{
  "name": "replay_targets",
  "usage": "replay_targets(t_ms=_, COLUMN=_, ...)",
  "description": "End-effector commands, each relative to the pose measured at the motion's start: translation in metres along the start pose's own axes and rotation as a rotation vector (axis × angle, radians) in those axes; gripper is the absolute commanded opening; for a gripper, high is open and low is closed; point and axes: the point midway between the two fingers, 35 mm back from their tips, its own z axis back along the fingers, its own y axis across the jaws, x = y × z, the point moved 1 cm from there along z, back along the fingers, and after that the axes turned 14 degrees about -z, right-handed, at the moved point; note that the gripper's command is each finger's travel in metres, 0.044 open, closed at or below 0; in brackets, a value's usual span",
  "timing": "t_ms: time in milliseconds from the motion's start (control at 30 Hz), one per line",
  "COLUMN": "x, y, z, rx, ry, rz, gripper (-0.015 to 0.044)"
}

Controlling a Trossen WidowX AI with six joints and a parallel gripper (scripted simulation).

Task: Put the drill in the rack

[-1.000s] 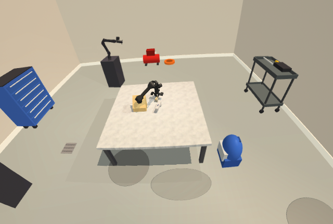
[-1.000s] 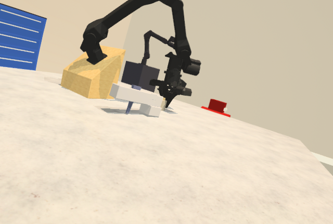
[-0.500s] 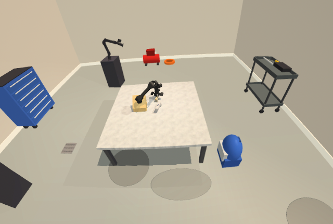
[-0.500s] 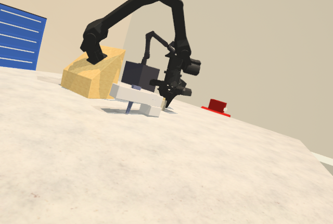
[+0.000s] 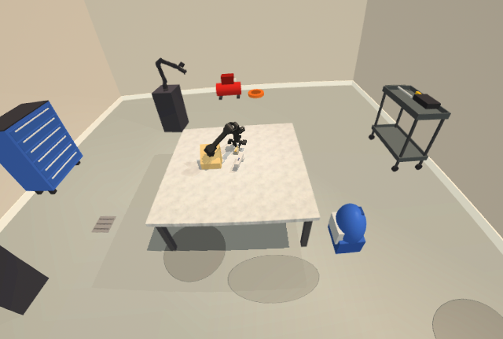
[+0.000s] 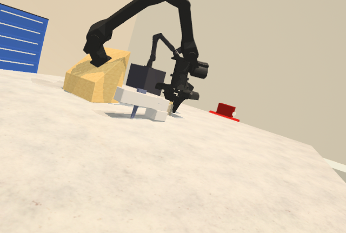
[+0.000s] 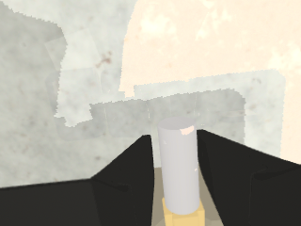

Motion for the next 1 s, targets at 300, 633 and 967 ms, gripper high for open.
replay_targets(t_ms=300, x=-0.001, y=0.001, z=0.0, rx=0.005, ry=0.004, rz=0.003, gripper=0.042)
replay_targets(t_ms=633, x=-0.001, y=0.001, z=0.048, rx=0.01, ry=0.019, rz=0.0, gripper=0.044)
replay_targets(t_ms=967, x=0.002, y=-0.015, z=0.073, rx=0.022, ry=-0.006, rz=-0.028, gripper=0.044)
